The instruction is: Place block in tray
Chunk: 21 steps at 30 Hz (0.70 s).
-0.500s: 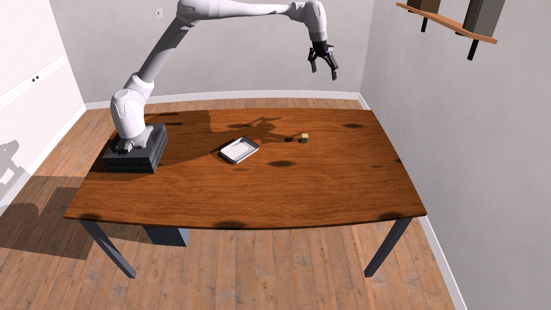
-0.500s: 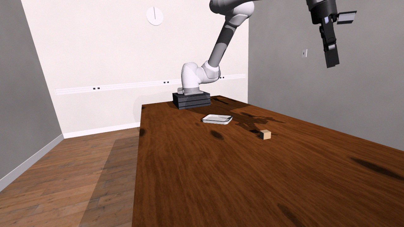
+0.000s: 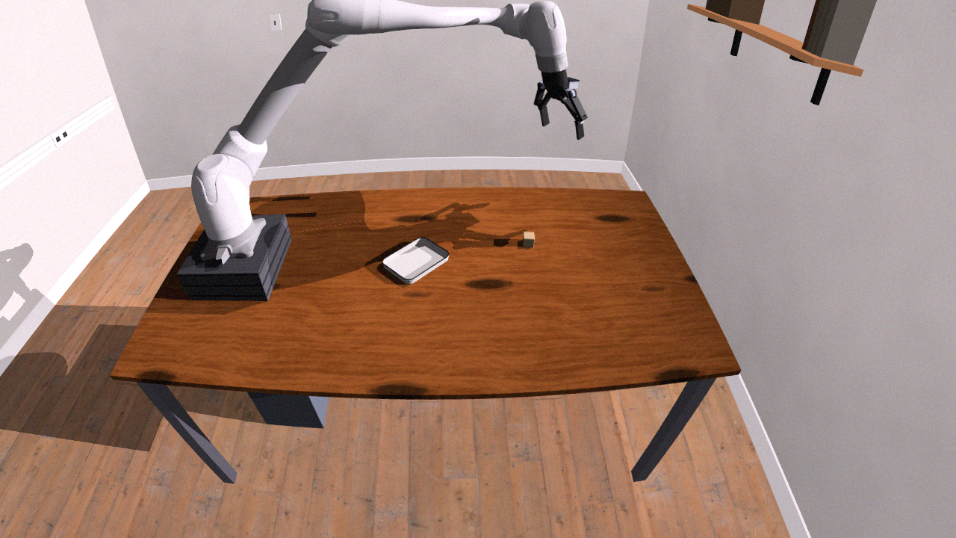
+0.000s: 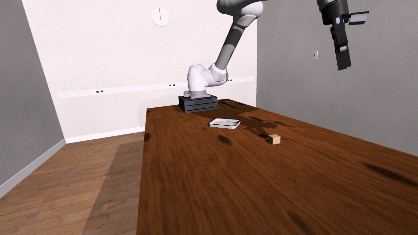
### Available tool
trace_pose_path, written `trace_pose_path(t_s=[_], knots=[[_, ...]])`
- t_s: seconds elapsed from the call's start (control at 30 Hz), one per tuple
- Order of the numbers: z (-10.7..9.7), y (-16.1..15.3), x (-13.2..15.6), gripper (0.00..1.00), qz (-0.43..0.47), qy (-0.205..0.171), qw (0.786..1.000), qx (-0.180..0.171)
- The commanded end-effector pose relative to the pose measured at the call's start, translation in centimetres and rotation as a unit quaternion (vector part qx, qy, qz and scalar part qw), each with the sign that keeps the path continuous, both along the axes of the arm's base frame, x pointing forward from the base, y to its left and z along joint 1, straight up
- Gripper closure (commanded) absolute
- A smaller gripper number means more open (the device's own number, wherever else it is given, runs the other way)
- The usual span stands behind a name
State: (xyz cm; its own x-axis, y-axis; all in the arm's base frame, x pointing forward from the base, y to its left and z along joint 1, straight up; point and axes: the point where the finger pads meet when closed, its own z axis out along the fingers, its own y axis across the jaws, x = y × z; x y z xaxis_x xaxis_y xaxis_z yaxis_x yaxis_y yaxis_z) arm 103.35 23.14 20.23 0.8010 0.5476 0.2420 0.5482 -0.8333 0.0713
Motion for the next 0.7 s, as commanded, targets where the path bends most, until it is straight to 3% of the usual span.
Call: trace_pose_path(t_s=[0.0, 0.03, 0.07, 0.17, 0.27, 0.3, 0.4, 0.47, 0.5, 0.6, 0.67], knots=[[0.2, 0.0, 0.0, 0.00, 0.000, -0.001, 1.000, 0.000], [0.2, 0.0, 0.0, 0.00, 0.000, -0.001, 1.000, 0.000], [0.1, 0.0, 0.0, 0.59, 0.001, -0.001, 1.000, 0.000], [-1.6, -1.6, -0.5, 0.59, 0.031, 0.006, 0.999, -0.011], [-6.5, -5.8, -2.4, 0.59, 0.120, 0.027, 0.992, -0.041], [-6.7, -6.0, -2.5, 0.59, 0.120, 0.027, 0.992, -0.041], [-10.8, -9.6, -4.6, 0.59, 0.202, 0.047, 0.976, -0.062], [-11.2, -10.0, -4.8, 0.59, 0.202, 0.047, 0.976, -0.062], [-13.4, -12.0, -6.1, 0.59, 0.244, 0.057, 0.965, -0.069], [-13.4, -12.0, -6.1, 0.59, 0.244, 0.057, 0.965, -0.069], [-17.2, -15.4, -8.9, 0.59, 0.320, 0.076, 0.941, -0.079]])
